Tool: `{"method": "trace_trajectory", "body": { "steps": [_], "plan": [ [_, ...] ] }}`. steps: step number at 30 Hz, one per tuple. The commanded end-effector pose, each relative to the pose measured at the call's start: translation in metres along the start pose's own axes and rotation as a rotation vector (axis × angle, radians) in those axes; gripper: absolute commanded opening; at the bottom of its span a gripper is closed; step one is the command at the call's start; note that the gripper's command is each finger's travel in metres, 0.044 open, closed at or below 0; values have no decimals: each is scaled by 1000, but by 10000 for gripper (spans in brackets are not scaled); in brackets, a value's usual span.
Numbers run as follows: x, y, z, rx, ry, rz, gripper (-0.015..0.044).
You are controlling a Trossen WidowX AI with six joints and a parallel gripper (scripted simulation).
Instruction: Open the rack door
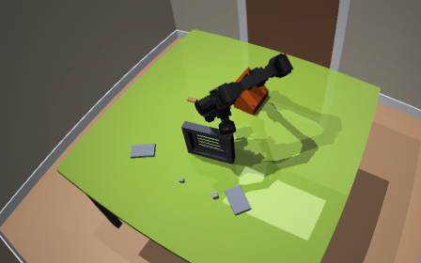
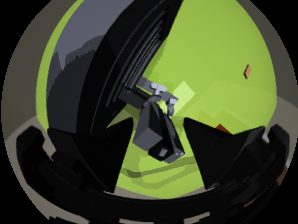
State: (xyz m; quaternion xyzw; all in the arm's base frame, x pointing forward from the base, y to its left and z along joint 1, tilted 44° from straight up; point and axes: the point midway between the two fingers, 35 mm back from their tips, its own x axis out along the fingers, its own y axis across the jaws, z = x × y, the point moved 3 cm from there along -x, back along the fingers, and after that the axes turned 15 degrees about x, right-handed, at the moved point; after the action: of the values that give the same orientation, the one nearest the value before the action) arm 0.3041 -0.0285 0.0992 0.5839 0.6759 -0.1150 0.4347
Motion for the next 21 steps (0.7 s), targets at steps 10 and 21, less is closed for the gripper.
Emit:
{"method": "trace_trajectory", "body": {
  "steps": [10, 21],
  "plan": [
    [0, 1, 1, 605, 0, 7, 292],
    [0, 1, 1, 729, 0, 7, 265]
  ]
}}
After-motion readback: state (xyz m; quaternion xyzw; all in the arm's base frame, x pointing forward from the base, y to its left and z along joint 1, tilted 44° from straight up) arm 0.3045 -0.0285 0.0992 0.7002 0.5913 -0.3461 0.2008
